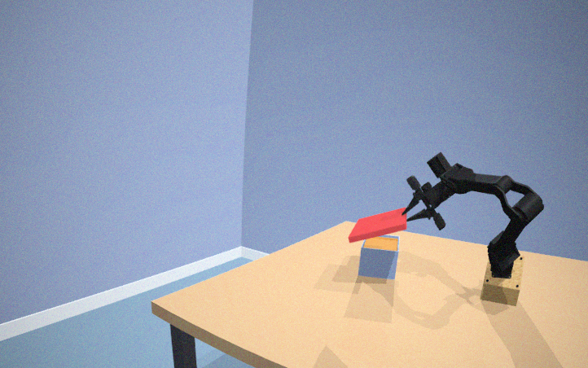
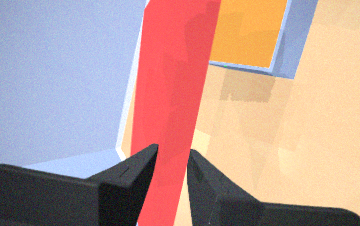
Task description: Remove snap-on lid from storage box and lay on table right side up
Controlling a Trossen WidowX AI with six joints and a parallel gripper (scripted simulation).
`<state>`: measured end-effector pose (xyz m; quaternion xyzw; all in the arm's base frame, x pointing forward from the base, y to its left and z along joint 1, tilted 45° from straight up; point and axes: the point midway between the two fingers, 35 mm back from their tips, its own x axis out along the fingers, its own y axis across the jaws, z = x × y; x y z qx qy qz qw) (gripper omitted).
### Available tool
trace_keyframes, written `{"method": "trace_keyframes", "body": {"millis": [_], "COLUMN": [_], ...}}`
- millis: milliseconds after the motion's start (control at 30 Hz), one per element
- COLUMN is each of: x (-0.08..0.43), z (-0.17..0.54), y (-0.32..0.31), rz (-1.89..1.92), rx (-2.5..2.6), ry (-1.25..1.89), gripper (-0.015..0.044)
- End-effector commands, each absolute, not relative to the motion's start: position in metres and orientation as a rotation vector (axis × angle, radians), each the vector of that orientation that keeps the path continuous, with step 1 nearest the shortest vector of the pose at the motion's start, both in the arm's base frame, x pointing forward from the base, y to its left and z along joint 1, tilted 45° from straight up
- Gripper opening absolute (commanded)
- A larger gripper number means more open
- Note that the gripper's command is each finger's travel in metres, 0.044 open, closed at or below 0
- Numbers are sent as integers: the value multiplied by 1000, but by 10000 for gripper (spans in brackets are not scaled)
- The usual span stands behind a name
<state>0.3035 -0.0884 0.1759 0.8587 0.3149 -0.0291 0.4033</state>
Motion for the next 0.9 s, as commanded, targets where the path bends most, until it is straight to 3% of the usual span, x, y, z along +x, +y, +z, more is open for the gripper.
{"method": "trace_keyframes", "body": {"millis": [0,867], "x": [300,288], "z": [183,217], "y": [-82,-45], "rz": [-77,-78], "rx": [2170,2173], "ry": [790,791], "gripper": [0,0]}}
